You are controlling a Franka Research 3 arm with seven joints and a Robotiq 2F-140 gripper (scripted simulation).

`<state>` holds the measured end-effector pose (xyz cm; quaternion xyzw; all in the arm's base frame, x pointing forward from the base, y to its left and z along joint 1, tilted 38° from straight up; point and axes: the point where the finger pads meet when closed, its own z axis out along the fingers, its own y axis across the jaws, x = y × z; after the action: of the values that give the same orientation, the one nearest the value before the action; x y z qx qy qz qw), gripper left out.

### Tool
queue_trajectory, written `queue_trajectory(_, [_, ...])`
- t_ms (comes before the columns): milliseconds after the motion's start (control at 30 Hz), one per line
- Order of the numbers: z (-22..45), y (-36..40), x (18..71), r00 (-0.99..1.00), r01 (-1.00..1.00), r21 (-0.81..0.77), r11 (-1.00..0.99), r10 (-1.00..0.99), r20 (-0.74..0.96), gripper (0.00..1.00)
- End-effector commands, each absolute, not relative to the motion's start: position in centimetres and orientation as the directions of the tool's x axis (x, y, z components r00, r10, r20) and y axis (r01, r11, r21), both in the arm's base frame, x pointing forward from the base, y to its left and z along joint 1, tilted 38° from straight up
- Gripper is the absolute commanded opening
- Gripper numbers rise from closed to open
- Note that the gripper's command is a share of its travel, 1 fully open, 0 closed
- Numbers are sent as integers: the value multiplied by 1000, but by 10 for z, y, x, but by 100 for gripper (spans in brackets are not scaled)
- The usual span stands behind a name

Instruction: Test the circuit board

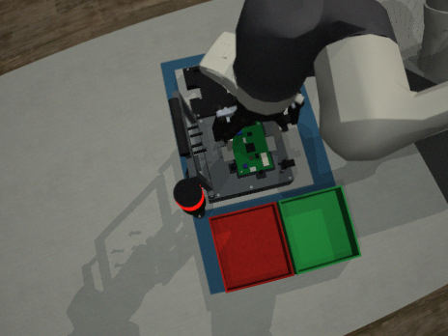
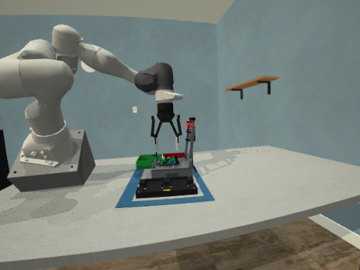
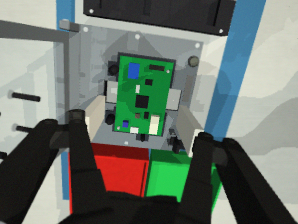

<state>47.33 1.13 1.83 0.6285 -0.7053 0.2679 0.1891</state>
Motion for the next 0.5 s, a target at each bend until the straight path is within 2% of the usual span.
queue_trajectory(0, [14,6,474,-138,-988,-140,66,-786,603,58])
queue_trajectory(467, [-17,-19,476,-138,-988,-140,66,-786,603,58])
